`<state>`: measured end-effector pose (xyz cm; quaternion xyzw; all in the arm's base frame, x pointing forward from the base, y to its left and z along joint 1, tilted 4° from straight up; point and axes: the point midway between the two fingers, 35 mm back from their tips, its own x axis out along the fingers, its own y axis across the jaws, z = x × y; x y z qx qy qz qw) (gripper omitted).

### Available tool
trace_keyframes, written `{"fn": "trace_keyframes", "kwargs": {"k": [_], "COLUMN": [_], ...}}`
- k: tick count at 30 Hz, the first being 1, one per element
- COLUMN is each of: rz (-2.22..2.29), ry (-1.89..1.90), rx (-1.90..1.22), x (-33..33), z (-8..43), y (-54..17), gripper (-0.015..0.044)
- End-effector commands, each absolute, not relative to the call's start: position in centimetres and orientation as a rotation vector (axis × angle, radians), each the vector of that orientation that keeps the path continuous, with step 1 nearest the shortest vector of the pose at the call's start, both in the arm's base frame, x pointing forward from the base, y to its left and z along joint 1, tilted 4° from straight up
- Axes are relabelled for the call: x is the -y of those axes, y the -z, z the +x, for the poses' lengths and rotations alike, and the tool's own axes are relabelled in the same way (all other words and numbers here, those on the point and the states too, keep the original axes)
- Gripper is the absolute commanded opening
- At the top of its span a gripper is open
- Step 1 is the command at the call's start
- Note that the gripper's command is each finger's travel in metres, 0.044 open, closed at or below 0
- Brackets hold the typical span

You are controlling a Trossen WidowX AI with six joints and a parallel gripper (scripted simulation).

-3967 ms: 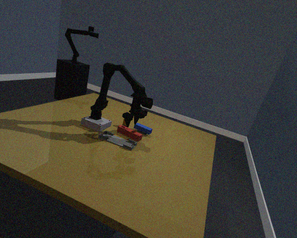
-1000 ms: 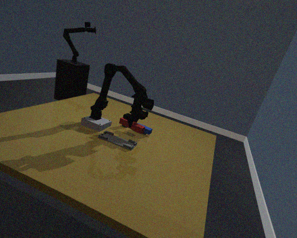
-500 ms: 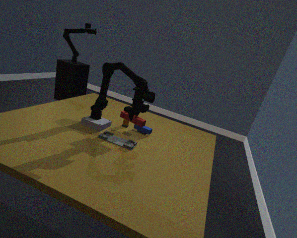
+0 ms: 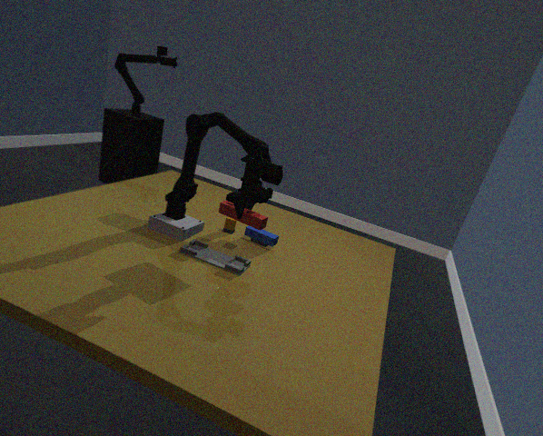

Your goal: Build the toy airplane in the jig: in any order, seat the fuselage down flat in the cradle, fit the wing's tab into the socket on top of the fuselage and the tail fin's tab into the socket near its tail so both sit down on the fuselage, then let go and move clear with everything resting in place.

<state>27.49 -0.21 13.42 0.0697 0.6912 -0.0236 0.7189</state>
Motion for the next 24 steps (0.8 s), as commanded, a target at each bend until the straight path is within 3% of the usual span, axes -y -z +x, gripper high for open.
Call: {"fn": "trace_keyframes", "kwargs": {"k": [1, 24], "rz": [0.138, 0.052], "ry": [0.033, -0.045], "rx": [-1.540, -1.546], "x": [1.3, 7.7], "z": [27.7, 27.8], "y": [-12.5, -8.9], "gripper": [0.0000, 0.0000]}}
